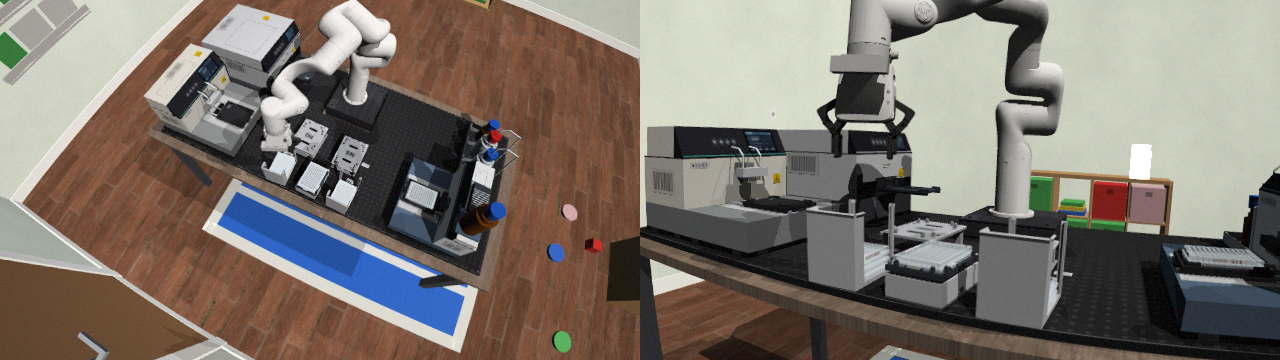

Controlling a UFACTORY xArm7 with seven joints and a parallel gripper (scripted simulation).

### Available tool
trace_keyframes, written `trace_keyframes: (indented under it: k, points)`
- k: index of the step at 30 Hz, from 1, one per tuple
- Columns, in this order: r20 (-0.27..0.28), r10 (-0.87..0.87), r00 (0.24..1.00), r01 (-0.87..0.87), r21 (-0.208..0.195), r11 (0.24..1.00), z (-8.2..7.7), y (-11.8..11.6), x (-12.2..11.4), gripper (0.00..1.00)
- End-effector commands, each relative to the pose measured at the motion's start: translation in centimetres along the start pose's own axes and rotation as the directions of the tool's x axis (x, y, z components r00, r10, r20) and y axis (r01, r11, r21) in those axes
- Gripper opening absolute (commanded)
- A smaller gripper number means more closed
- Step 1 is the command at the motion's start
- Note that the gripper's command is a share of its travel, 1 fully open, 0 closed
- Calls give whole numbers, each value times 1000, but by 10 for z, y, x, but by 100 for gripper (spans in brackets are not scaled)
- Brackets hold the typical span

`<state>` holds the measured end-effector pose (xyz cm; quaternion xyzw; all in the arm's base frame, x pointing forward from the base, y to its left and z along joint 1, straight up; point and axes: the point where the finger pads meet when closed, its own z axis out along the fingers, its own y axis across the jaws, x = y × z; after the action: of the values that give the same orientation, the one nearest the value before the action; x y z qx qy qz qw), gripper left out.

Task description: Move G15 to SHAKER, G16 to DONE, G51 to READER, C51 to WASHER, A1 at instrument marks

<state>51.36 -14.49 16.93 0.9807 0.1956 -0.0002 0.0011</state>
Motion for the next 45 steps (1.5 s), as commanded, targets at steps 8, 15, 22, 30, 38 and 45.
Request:
trace_keyframes:
  k: [8,15,22,30,38,45]
  points:
    - [-9,-334,942,334,-2,942,-2,-13,6,100]
    - [-9,-544,839,544,-4,839,-2,-24,11,100]
    - [-8,-700,714,700,-6,715,-2,-36,15,100]
    - [-6,-864,504,864,-7,504,-2,-47,20,100]
    - [-5,-947,323,947,-9,323,-2,-59,24,100]
    - [-3,-998,61,998,-10,61,-3,-70,29,100]
